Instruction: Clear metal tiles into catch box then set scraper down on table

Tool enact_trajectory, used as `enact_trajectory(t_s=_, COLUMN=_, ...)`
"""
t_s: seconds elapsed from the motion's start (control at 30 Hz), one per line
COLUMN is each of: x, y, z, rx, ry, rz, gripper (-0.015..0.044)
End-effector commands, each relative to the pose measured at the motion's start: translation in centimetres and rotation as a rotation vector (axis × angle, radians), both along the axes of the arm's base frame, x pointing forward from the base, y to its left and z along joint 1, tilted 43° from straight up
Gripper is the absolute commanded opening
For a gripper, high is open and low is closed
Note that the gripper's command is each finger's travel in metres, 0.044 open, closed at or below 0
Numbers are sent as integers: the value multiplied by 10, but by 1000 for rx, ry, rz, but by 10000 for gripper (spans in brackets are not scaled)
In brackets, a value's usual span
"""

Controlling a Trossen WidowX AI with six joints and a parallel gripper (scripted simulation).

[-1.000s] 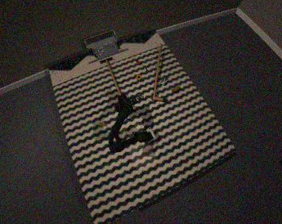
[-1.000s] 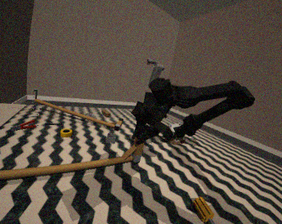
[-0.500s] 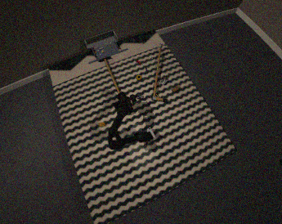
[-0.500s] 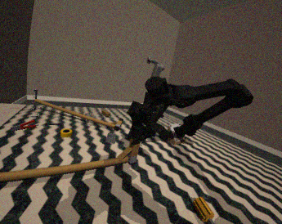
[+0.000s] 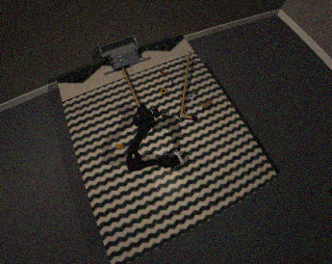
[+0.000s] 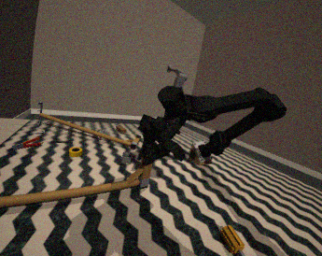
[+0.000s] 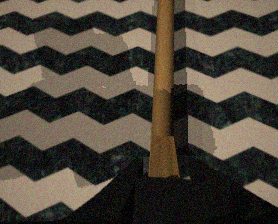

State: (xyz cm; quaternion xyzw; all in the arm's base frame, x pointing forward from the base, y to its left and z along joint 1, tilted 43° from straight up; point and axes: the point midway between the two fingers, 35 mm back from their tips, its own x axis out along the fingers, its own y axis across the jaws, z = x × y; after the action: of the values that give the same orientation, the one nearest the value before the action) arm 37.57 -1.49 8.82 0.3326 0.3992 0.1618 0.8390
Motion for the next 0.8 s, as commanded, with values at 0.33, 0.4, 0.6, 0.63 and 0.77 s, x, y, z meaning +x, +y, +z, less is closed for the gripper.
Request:
enact_trajectory(t_s=0.33, x=21, y=-10, z=-5, rx=-6, ry=-12, rz=-9, gripper=0)
enact_trajectory(t_s=0.4, x=23, y=-10, z=-5, rx=-6, ry=-12, rz=-9, gripper=0)
enact_trajectory(t_s=0.6, x=32, y=-9, z=-3, rx=-6, ry=-13, rz=-9, gripper=0)
enact_trajectory(t_s=0.63, x=34, y=-9, z=-2, rx=-6, ry=-13, rz=-9, gripper=0)
enact_trajectory(t_s=0.77, x=41, y=-8, z=-1, rx=-6, ry=-14, rz=-9, gripper=0)
